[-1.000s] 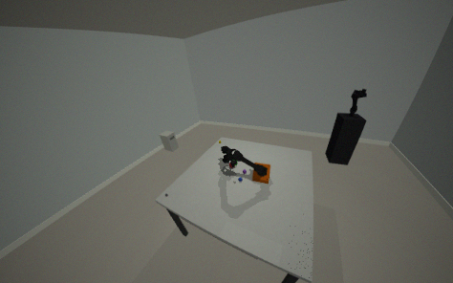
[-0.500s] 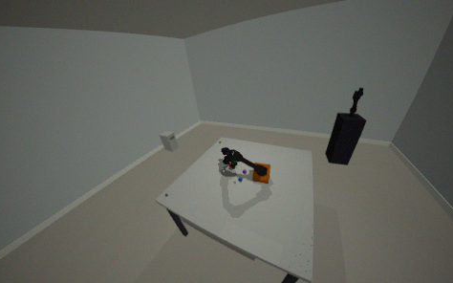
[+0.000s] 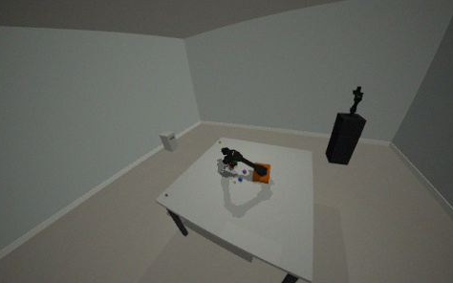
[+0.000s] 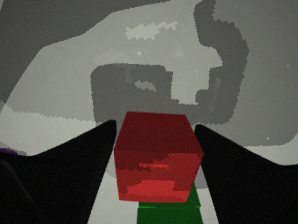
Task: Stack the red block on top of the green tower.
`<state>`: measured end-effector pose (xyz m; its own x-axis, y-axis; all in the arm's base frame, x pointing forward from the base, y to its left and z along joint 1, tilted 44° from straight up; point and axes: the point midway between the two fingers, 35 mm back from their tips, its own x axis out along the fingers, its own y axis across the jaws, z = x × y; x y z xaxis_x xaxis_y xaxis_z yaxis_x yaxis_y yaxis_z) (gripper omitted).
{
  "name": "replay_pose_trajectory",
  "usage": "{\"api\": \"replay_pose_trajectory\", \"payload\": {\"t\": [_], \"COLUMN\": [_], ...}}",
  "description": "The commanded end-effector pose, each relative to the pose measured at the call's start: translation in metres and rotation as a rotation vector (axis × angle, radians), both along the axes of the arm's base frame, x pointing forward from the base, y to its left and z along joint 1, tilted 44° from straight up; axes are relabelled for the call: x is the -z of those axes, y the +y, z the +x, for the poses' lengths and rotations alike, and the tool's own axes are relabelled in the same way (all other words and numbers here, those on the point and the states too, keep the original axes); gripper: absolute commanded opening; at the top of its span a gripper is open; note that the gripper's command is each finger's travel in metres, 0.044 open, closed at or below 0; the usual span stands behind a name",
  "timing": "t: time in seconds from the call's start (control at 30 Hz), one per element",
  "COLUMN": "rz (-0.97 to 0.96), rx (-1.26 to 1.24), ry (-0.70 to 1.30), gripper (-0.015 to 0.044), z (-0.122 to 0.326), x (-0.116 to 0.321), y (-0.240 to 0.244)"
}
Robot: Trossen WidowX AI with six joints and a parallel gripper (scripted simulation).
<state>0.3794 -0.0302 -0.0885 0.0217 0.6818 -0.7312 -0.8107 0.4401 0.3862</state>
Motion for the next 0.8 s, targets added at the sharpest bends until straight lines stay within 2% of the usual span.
{"api": "replay_pose_trajectory", "payload": {"t": [0.0,0.23,0.43,0.77], "rz": [0.004,0.004,0.003,0.000], "rx": [0.004,0.004,0.004,0.004], "ry": [0.001,0.001,0.001,0.002], "gripper": [0.0204,0.0157,0.0000,0.0000], "z": [0.000,0.000,0.000,-0.002], "x": [0.000,0.000,-0.017,-0.057], "y": [0.000,0.000,-0.016,-0.055]}}
